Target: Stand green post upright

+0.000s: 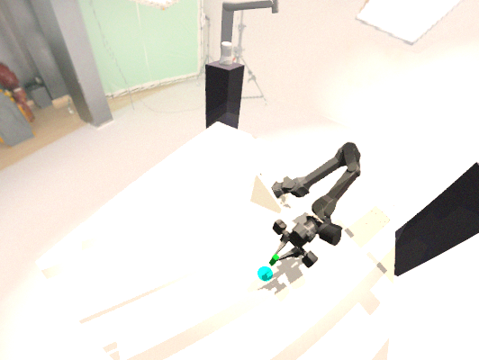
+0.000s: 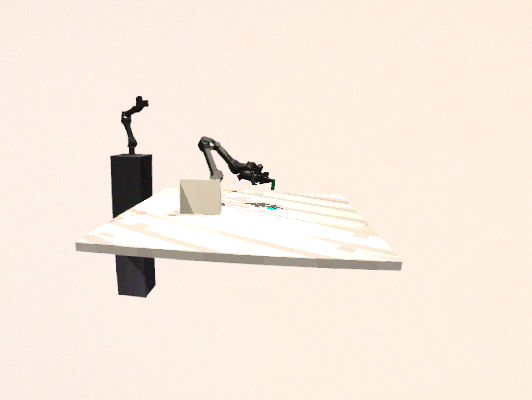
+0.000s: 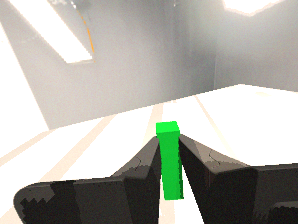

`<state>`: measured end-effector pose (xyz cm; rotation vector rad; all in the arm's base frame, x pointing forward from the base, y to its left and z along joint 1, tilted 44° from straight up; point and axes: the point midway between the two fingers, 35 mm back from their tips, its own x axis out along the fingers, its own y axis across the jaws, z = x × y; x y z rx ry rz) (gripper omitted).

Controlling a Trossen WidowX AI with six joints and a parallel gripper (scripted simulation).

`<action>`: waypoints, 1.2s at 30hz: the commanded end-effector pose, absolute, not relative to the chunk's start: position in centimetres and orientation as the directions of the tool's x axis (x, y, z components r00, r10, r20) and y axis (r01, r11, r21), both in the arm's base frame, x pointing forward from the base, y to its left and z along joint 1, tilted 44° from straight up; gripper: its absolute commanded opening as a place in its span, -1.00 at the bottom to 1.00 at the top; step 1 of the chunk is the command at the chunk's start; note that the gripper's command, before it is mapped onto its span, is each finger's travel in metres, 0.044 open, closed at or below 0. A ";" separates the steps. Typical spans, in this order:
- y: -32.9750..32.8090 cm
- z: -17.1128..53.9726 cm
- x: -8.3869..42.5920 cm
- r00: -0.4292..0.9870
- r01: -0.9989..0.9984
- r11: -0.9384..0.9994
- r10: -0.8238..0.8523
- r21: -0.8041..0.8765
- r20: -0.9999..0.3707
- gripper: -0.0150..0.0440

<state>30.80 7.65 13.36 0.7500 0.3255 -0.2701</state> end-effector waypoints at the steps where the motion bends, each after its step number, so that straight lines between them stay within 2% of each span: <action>1: 7.5 13.5 30.8 0.918 0.354 0.694 -0.130 0.628 -0.375 -0.42; 12: 7.7 13.4 30.8 0.918 0.354 0.693 -0.130 0.628 -0.375 -0.42; 36: 13.0 7.8 30.1 0.916 0.358 0.691 -0.129 0.628 -0.380 -0.42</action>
